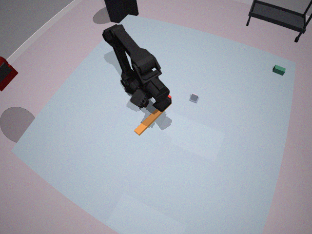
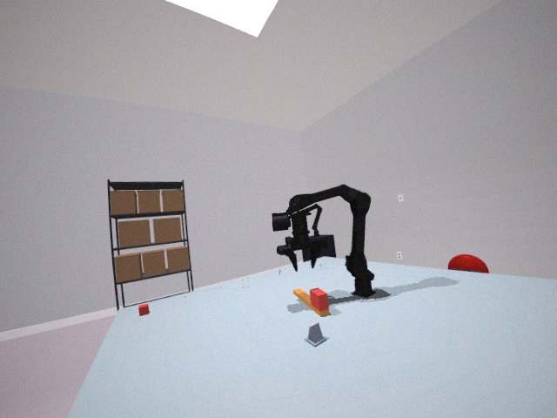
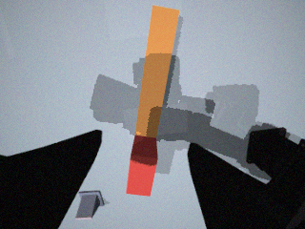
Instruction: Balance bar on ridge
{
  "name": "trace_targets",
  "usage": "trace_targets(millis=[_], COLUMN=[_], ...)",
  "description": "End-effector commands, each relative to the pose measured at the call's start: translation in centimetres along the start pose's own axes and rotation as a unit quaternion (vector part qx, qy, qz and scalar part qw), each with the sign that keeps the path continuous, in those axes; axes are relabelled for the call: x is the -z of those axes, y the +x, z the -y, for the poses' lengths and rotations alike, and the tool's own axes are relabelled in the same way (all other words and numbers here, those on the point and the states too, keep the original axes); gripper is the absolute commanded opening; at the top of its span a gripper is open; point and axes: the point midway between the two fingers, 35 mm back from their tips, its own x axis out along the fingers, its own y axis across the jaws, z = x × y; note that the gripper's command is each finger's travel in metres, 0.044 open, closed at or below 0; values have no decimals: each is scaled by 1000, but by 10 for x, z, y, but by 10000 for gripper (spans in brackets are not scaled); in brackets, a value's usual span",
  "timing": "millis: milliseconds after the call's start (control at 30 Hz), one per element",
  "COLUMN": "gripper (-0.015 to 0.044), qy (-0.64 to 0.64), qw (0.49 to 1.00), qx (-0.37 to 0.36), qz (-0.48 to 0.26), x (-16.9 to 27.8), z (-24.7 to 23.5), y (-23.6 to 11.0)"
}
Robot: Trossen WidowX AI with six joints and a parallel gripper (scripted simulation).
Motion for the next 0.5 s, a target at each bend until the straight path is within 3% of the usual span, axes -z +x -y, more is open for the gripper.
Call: trace_targets(millis=[0, 467], gripper=[315, 315], qy=[-3, -3], qw=[1000, 1000], qx=[2, 2], qz=[3, 3], x=[-1, 0], z=[1, 4], y=[12, 94])
